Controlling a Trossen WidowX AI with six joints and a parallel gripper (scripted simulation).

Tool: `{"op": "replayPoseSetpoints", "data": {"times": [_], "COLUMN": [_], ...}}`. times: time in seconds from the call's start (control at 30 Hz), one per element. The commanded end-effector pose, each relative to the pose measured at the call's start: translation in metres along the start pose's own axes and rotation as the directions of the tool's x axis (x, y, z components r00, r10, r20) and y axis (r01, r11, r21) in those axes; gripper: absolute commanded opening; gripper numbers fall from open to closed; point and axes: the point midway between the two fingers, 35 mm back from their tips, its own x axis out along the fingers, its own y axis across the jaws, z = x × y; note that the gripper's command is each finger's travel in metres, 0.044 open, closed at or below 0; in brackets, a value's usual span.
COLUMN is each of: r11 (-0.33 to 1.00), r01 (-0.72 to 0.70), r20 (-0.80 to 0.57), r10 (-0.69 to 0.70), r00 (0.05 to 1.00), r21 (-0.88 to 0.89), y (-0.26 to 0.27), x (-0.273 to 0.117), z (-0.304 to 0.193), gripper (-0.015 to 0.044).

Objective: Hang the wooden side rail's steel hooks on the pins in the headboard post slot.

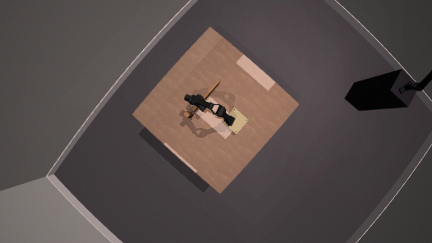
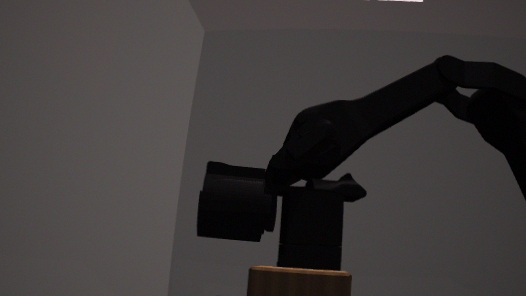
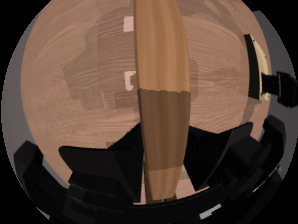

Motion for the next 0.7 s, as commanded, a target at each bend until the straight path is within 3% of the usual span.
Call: {"op": "replayPoseSetpoints", "data": {"times": [0.0, 0.67], "r11": [1.000, 1.000], "r01": [-0.003, -0.003], "r20": [-0.005, -0.005], "r10": [0.003, 0.003], "r00": [1.000, 1.000], "r21": [0.004, 0.004], "y": [-0.0002, 0.0011], "x": [-0.0006, -0.0021], "z": [-0.0021, -0.0036], "gripper": [0.0000, 0.0000]}}
